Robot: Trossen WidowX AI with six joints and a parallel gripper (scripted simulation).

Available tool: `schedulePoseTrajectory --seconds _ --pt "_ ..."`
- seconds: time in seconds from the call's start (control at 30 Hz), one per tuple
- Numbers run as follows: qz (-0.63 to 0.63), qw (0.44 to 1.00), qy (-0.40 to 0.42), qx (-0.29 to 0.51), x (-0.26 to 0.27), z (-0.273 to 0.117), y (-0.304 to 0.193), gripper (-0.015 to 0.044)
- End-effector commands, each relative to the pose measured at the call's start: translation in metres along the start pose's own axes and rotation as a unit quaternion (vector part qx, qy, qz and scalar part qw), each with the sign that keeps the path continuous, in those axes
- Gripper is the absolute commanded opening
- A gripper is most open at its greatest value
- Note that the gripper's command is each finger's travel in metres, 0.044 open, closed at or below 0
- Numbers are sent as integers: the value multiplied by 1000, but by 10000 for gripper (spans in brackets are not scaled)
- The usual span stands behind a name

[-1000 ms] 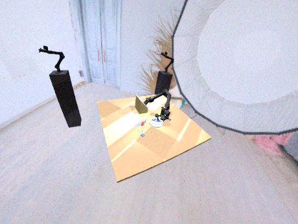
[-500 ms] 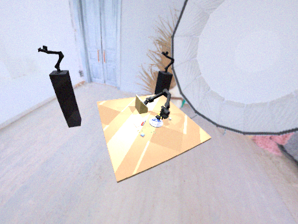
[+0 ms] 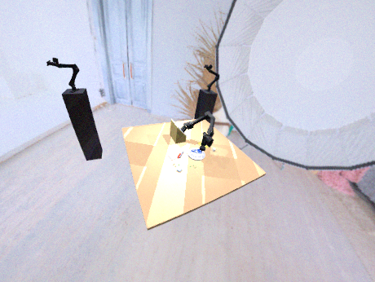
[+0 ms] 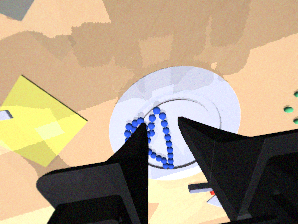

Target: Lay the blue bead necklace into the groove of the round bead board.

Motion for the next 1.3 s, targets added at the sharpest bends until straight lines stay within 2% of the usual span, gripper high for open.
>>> schedulePoseTrajectory --seconds 0.0,0.2,0.33,1.1,1.27 --pt "-14 1000 0 1 0 -1 0 133" --pt "-14 1000 0 1 0 15 0 120" --pt "-16 1000 -2 -3 0 8 1 120" --pt "-14 1000 1 0 0 39 0 120" --pt "-17 1000 2 -1 1 37 1 0"
Point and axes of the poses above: the point midway between the two fingers, 35 mm back from their tips, its own z axis out along the fingers, its own x axis across the jaws, y = z × x, the point moved 7 cm from there along -z, back along the fingers, and after that the axes turned 15 degrees about z, right-handed, at the moved point
